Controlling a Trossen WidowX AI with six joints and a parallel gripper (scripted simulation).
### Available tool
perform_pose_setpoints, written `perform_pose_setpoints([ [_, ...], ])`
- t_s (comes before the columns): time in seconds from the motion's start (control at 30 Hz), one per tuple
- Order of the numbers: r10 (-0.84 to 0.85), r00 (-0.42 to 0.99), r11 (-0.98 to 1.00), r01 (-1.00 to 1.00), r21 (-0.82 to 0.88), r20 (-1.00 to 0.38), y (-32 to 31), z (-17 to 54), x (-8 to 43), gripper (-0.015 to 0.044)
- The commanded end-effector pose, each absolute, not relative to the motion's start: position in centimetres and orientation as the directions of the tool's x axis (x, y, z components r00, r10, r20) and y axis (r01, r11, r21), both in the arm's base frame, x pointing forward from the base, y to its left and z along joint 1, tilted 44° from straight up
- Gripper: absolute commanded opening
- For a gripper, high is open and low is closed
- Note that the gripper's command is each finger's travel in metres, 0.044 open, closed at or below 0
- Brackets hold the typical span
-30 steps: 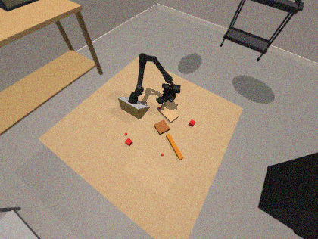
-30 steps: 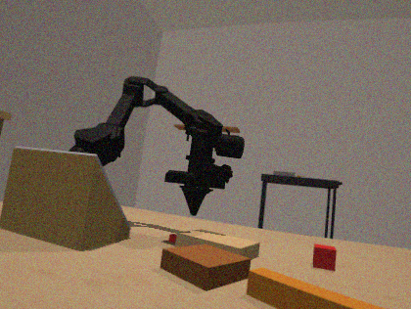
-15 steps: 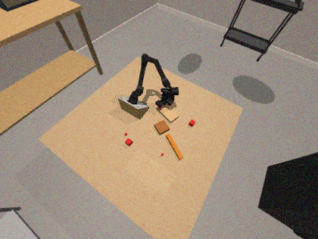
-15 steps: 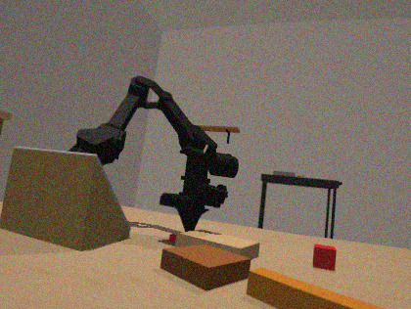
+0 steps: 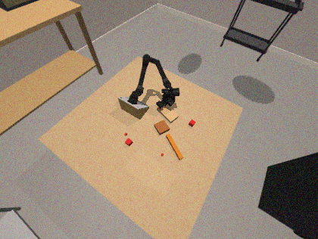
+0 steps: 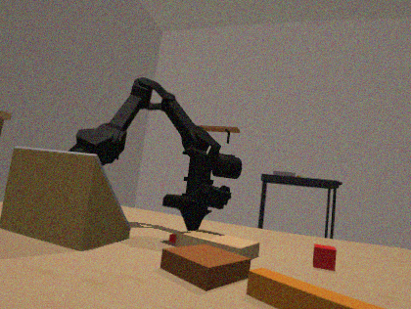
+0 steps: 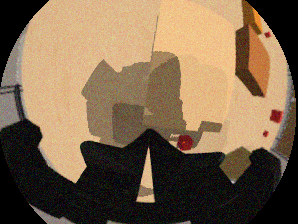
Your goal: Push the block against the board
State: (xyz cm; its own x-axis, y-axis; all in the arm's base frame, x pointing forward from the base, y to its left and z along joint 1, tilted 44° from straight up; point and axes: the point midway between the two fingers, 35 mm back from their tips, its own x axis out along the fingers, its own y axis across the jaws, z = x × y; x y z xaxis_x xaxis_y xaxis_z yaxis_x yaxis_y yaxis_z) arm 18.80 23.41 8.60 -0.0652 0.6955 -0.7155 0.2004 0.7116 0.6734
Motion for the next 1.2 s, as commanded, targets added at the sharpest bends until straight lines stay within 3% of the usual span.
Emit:
perform_pose_setpoints([
  [0.0, 0.692, -0.072, 0.715, 0.204, 0.669, -0.718, 23.4, 8.4, 19.1, 0.0],
  [1.17, 0.691, -0.071, 0.717, 0.203, 0.667, -0.72, 23.3, 7.9, 21.9, 0.0],
])
